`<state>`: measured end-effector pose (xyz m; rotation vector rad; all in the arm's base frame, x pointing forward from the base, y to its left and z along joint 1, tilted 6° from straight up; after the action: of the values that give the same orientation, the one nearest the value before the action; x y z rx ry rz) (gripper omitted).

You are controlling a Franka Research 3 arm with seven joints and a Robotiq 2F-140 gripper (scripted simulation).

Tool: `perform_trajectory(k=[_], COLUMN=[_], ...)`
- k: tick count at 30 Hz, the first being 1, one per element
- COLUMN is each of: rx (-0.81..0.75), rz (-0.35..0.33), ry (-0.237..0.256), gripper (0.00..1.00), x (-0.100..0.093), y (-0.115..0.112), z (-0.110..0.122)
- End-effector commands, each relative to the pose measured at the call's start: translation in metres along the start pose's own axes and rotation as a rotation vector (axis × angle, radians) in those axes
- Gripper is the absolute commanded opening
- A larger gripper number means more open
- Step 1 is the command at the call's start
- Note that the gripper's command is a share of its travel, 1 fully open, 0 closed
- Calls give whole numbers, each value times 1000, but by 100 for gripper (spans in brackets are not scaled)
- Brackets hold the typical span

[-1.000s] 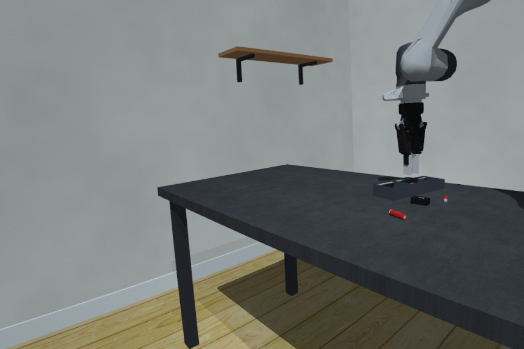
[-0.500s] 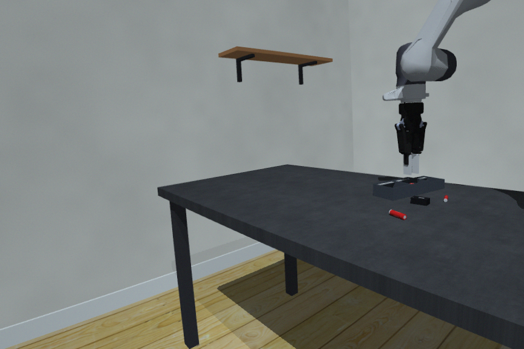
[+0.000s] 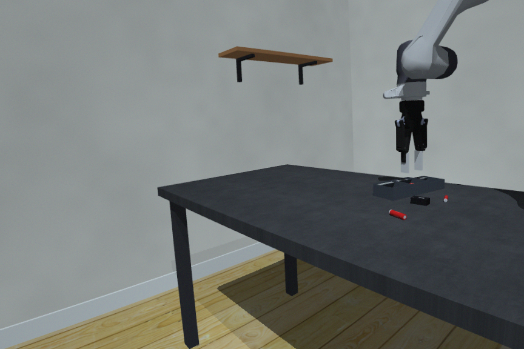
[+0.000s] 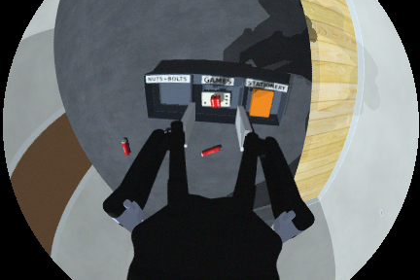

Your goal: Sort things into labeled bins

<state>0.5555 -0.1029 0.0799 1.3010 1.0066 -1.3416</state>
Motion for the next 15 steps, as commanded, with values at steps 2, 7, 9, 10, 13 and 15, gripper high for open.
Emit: perform_trajectory(k=[2, 7, 9, 10, 13, 15], rx=[3, 3, 3, 3, 3, 3], rz=[-2, -2, -2, -2, -2, -2], ry=[0, 0, 0, 0, 0, 0], gripper=[100, 100, 100, 100, 100, 100], x=[-17, -37, -41, -41, -53, -61], y=[-1, -1, -1, -1, -1, -1], z=[-1, -1, -1, -1, -1, -1])
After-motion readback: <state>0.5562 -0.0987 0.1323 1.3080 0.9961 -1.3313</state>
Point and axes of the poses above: the point where the finger pads meet when closed, its own x axis out along the fingers, its own z axis across the jaws, y = z × x, the point moved 3 cm from there along -x, back along the fingers, and after that the axes turned 3 degrees about x, right-handed, at the moved point
